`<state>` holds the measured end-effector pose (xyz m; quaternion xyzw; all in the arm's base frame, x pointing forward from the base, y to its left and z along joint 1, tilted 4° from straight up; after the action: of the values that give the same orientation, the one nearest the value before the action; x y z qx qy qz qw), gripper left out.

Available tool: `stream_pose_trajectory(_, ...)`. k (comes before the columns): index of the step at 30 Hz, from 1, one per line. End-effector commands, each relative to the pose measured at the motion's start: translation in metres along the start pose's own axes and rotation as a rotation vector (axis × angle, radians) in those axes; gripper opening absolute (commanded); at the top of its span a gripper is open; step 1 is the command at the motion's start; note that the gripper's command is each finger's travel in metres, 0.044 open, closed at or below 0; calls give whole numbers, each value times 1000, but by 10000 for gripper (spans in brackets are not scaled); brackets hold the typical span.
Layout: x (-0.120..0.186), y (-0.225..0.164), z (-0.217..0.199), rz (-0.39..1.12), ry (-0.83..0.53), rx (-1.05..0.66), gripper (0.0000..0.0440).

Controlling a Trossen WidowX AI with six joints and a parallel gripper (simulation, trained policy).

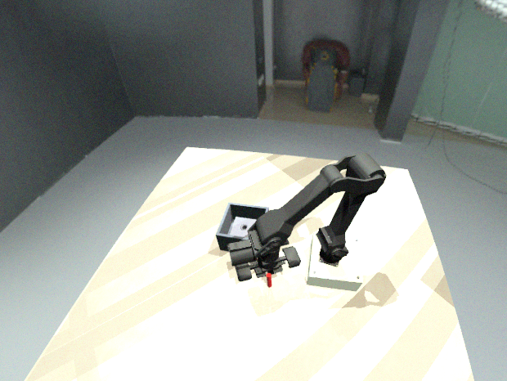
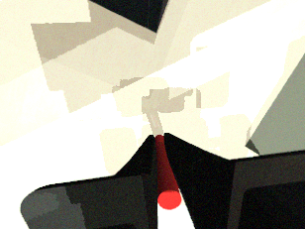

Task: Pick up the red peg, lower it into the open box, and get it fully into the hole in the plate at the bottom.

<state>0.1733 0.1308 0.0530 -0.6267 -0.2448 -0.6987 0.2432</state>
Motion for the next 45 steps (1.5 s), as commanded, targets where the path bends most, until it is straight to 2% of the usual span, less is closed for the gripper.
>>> stream_pose_trajectory(1,14,9,8,-35,26,20,1)
stream_pose_trajectory(10,48,40,23,-121,55,28,0)
stream_pose_trajectory(21,80,91,35,-198,67,-38,0)
stream_pose_trajectory(34,88,153,31,-238,48,-146,0)
stream_pose_trajectory(45,77,196,24,-231,27,-224,2)
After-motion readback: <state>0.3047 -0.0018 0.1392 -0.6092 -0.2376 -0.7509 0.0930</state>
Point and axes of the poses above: the point midway between the two fingers, 35 mm back from their tips, its own x axis back along the fingers, its own z axis across the jaws, y = z × x, the point moved 2 cm from there along x, back along the fingers, and after that the axes turned 1 degree about x, right-handed, at the moved point
